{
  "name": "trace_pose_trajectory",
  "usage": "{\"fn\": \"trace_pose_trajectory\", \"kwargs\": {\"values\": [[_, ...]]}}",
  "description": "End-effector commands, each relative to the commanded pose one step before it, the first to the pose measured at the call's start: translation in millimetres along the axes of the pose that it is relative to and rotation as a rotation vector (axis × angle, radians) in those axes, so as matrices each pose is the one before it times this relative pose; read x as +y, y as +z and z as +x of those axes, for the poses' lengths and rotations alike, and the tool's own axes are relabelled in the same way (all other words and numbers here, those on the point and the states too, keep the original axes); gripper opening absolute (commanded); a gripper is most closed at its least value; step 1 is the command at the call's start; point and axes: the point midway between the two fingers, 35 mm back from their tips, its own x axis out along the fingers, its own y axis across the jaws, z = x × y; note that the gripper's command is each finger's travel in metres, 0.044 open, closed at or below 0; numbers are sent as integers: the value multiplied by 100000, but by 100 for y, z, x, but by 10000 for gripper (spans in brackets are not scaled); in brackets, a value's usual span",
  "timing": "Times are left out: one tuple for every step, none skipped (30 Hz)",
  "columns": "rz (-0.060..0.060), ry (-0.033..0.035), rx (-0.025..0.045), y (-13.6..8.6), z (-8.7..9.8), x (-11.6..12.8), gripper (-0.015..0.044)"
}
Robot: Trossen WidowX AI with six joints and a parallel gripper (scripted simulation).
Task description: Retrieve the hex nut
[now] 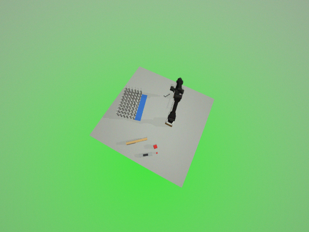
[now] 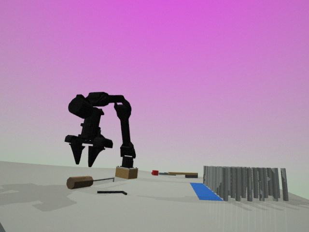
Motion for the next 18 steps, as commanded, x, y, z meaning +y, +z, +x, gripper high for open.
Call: {"fn": "trace_pose_trajectory", "kwargs": {"values": [[-527,357,338,-71,200,69,280],[0,0,1,-15,165,-1,280],[0,0,1,-14,165,-1,280],[0,0,1,-13,165,-1,280],[0,0,1,-12,165,-1,280],[0,0,1,-11,165,-1,280],[0,0,1,-11,165,-1,280],[0,0,1,-10,165,-1,280],[0,0,0,-9,165,-1,280],[0,0,0,-8,165,-1,280],[0,0,0,-7,165,-1,280],[0,0,0,-7,165,-1,280],[0,0,0,-6,164,-1,280],[0,0,0,-5,164,0,280],[0,0,0,-4,164,0,280],[0,0,0,-3,164,0,280],[0,0,0,-3,164,0,280],[0,0,0,-2,164,0,280]]}}
